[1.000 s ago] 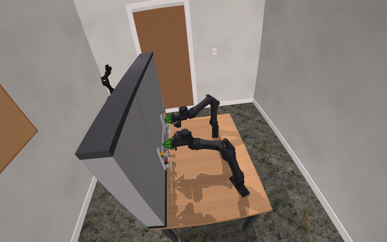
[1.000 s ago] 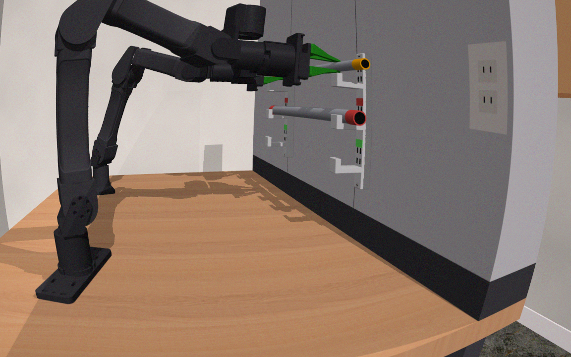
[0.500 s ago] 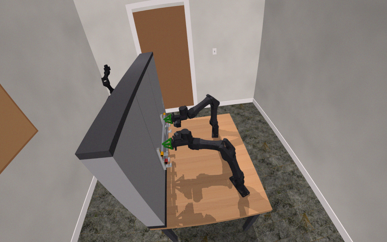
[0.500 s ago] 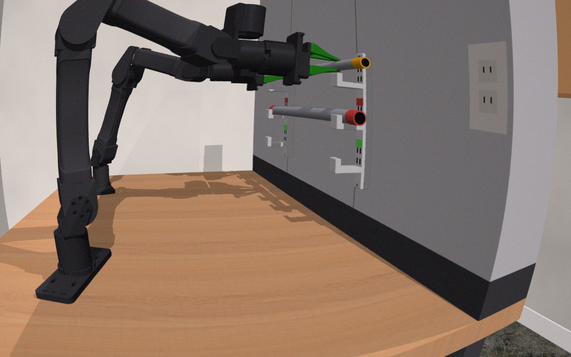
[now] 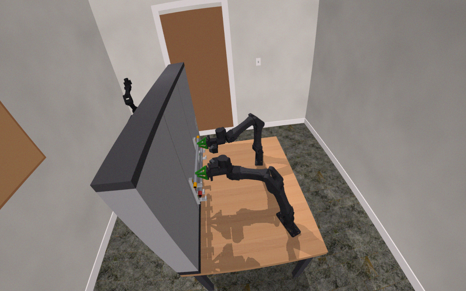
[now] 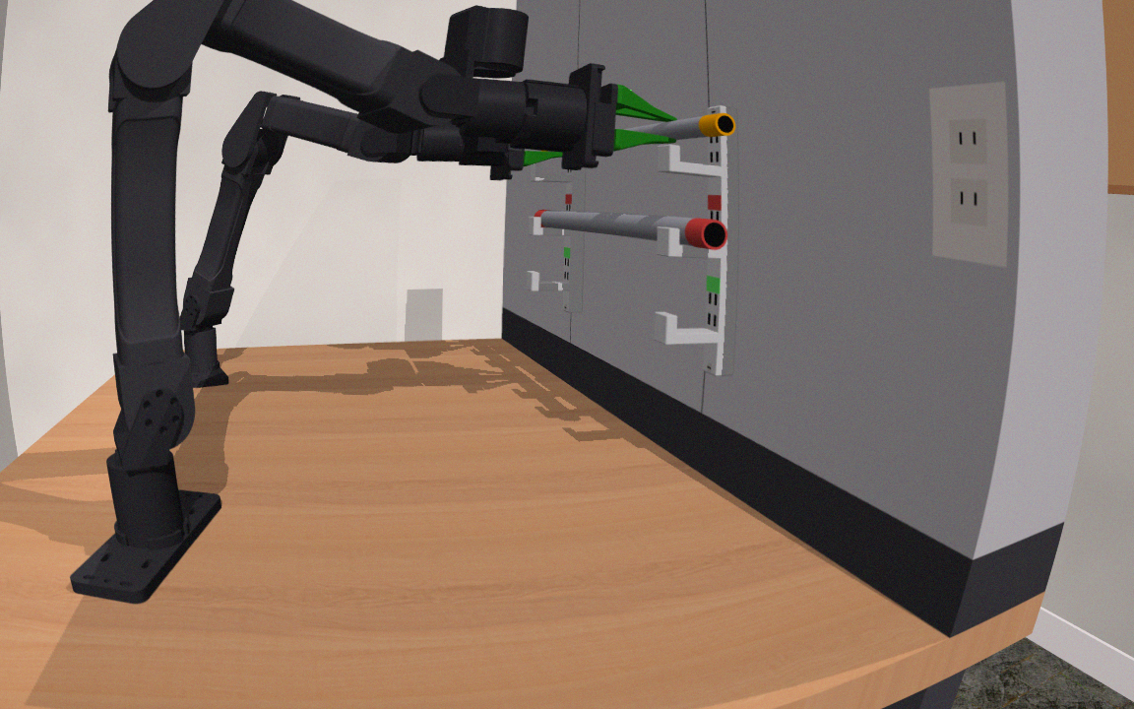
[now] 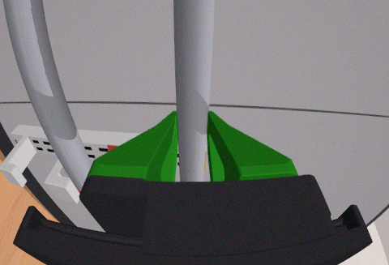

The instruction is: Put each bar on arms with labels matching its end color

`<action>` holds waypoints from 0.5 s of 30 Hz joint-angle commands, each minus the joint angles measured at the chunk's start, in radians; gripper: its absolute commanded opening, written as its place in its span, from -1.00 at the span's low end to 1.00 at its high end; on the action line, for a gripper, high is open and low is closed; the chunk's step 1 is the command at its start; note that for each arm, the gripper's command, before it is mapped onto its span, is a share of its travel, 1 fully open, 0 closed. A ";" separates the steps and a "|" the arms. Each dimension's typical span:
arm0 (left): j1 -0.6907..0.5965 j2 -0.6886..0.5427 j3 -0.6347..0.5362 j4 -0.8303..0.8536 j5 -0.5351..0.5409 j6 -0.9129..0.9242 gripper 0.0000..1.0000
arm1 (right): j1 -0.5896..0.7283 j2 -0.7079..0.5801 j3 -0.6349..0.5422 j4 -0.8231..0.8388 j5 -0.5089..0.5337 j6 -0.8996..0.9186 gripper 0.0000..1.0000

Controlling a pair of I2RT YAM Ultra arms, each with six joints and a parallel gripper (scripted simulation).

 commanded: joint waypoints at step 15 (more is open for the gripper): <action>0.006 0.002 0.021 0.022 0.016 0.015 -1.00 | -0.005 -0.004 0.035 0.021 -0.013 -0.010 -1.00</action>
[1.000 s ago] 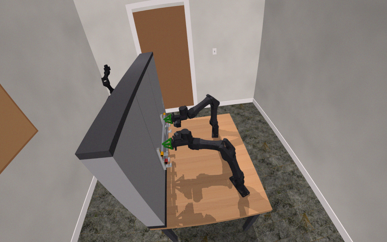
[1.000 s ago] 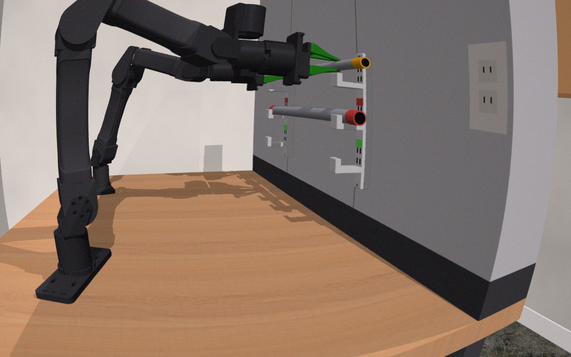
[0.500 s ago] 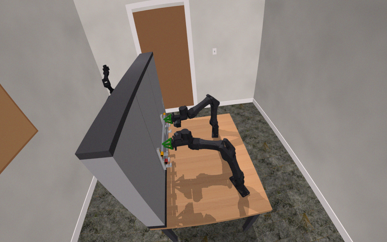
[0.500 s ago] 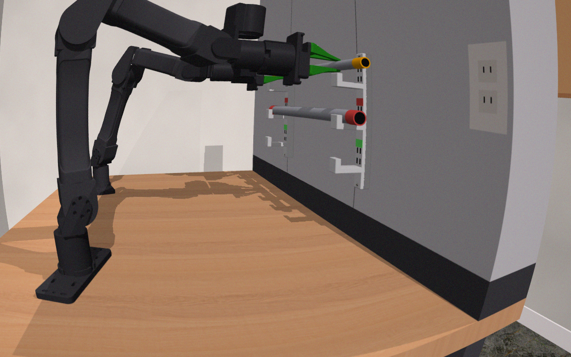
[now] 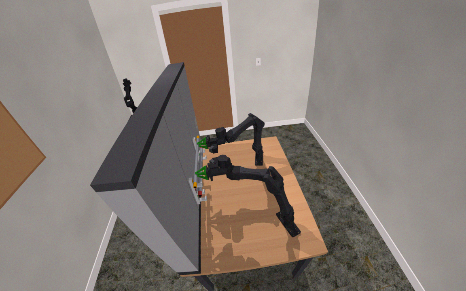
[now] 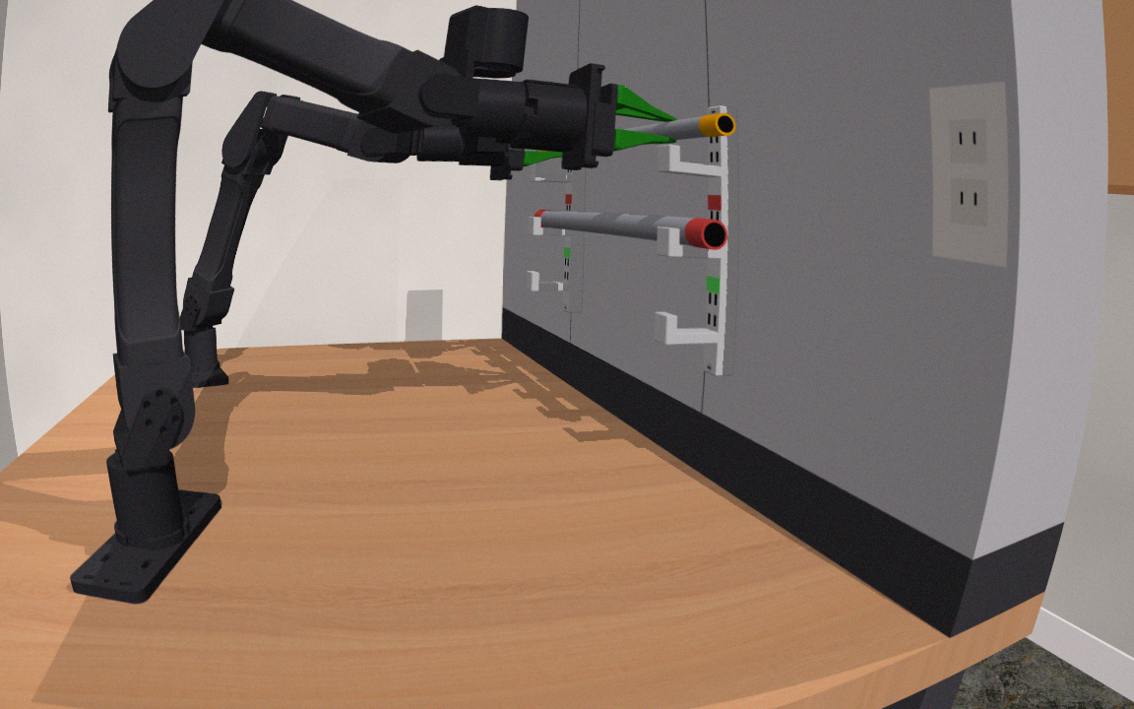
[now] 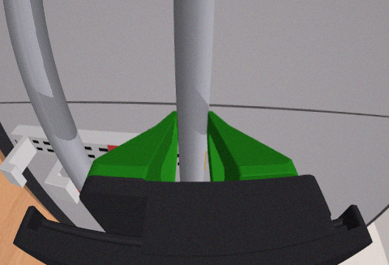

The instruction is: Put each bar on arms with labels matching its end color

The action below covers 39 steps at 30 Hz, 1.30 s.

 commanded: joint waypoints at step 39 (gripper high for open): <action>0.006 0.003 0.003 0.042 0.016 0.015 -1.00 | -0.005 -0.001 0.019 0.039 -0.013 -0.010 -1.00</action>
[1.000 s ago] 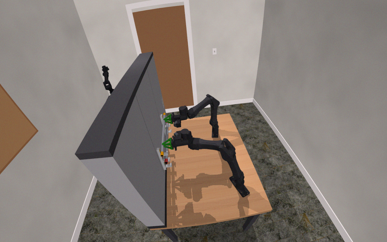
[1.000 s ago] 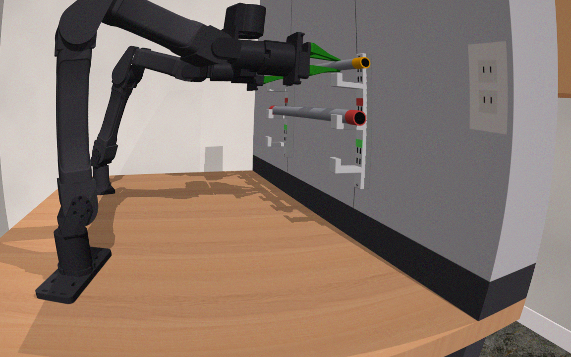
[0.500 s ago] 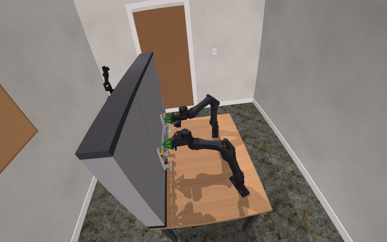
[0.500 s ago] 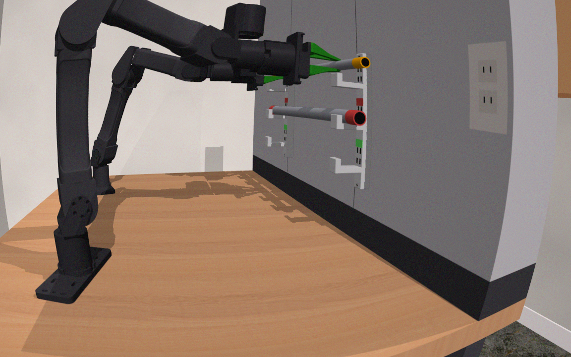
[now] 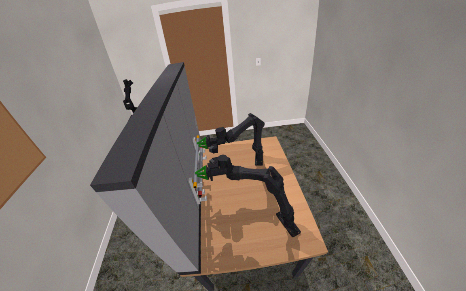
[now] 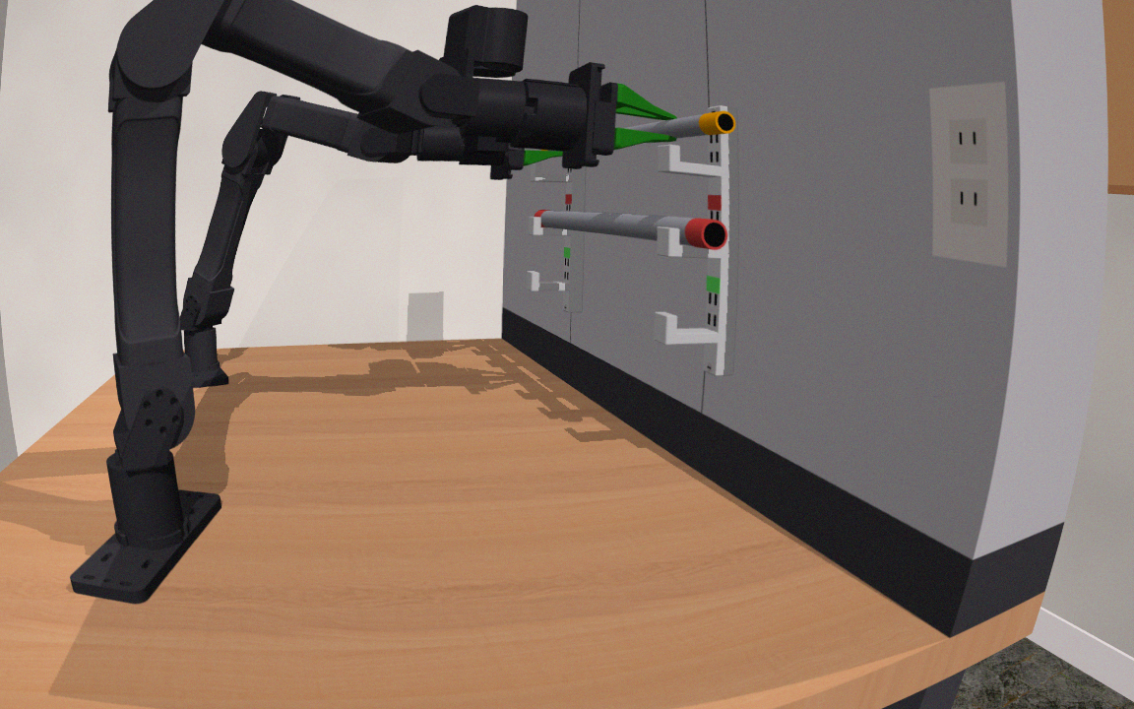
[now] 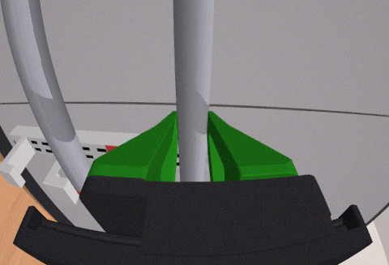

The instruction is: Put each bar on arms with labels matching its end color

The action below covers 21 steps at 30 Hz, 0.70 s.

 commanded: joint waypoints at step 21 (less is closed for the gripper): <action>0.006 0.010 -0.055 0.100 0.016 0.014 -1.00 | -0.005 0.016 -0.069 0.136 -0.013 -0.006 -1.00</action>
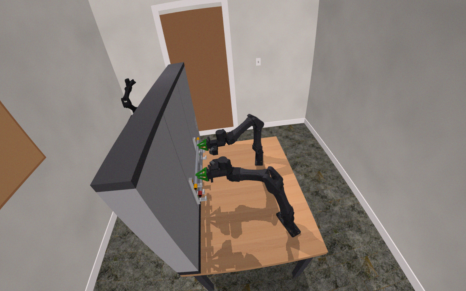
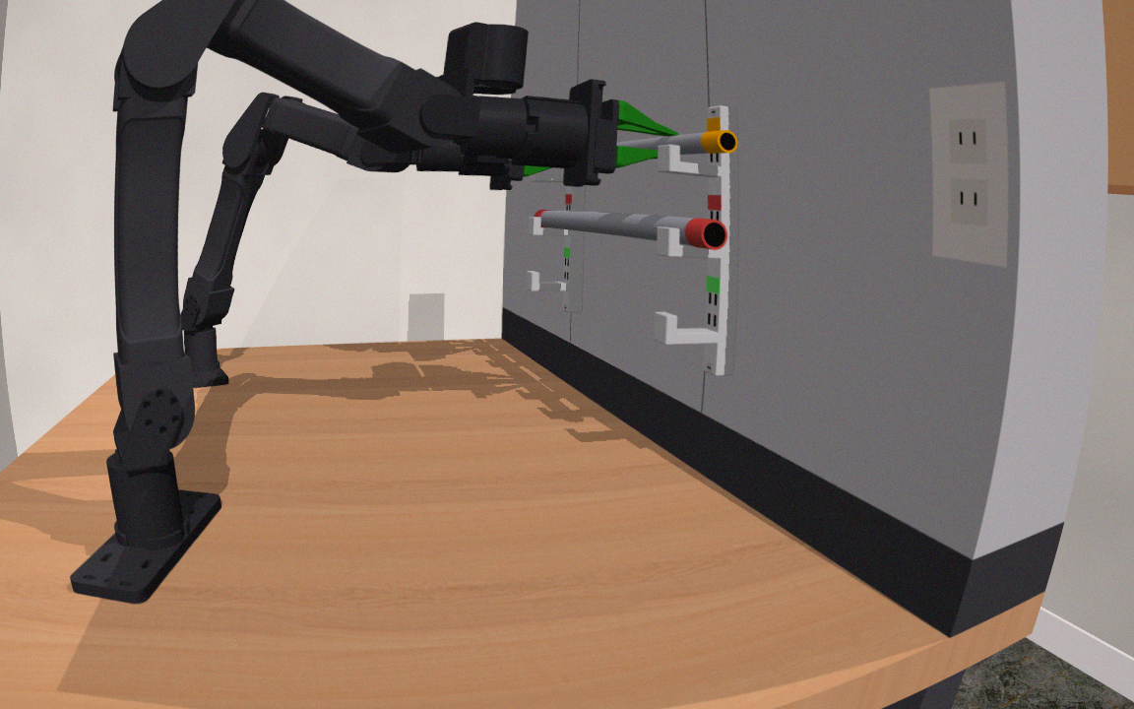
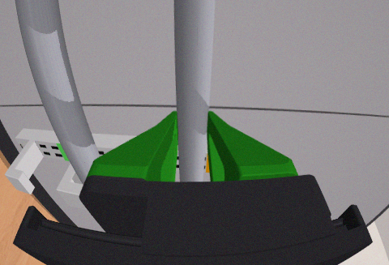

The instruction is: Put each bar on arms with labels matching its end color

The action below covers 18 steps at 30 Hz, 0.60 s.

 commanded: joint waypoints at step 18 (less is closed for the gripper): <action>0.004 0.010 -0.037 0.089 0.016 0.013 -1.00 | -0.004 0.006 -0.042 0.094 -0.010 -0.006 -1.00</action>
